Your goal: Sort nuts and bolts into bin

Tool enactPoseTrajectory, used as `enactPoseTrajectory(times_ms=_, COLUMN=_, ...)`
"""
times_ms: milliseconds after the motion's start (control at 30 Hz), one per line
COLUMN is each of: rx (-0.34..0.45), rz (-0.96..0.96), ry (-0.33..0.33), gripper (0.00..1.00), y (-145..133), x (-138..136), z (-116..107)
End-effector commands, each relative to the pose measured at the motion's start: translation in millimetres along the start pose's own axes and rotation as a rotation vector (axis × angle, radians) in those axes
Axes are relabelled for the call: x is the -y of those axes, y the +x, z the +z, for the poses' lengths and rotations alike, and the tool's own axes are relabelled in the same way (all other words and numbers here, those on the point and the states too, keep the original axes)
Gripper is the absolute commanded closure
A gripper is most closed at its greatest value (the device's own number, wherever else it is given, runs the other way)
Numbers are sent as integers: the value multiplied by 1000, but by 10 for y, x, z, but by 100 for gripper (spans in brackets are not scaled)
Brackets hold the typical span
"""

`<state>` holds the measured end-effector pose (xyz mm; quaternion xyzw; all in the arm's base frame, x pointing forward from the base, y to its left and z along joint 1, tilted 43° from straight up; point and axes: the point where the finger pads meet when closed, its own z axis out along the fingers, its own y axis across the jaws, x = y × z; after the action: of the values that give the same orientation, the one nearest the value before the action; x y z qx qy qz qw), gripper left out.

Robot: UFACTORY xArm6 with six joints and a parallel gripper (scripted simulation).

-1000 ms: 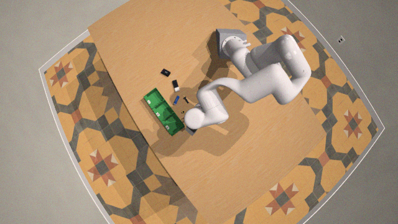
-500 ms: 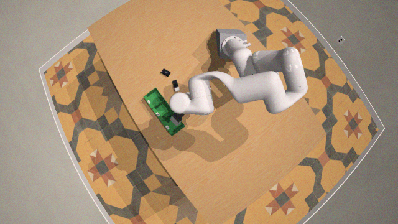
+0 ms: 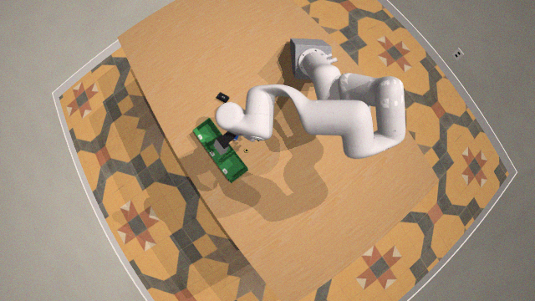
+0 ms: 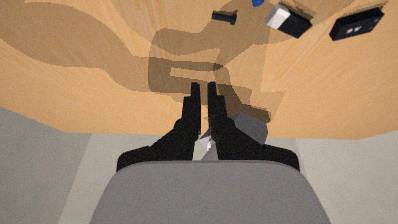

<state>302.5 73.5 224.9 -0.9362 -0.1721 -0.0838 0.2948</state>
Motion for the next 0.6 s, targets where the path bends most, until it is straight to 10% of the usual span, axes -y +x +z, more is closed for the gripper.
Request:
enactPoseTrajectory(times_ms=0, rx=-36, rz=21, ry=8, gripper=93, y=18, x=-216, z=-100)
enactPoseTrajectory(times_ms=567, rx=-191, rz=100, ry=12, gripper=93, y=-69, x=-874, z=-428)
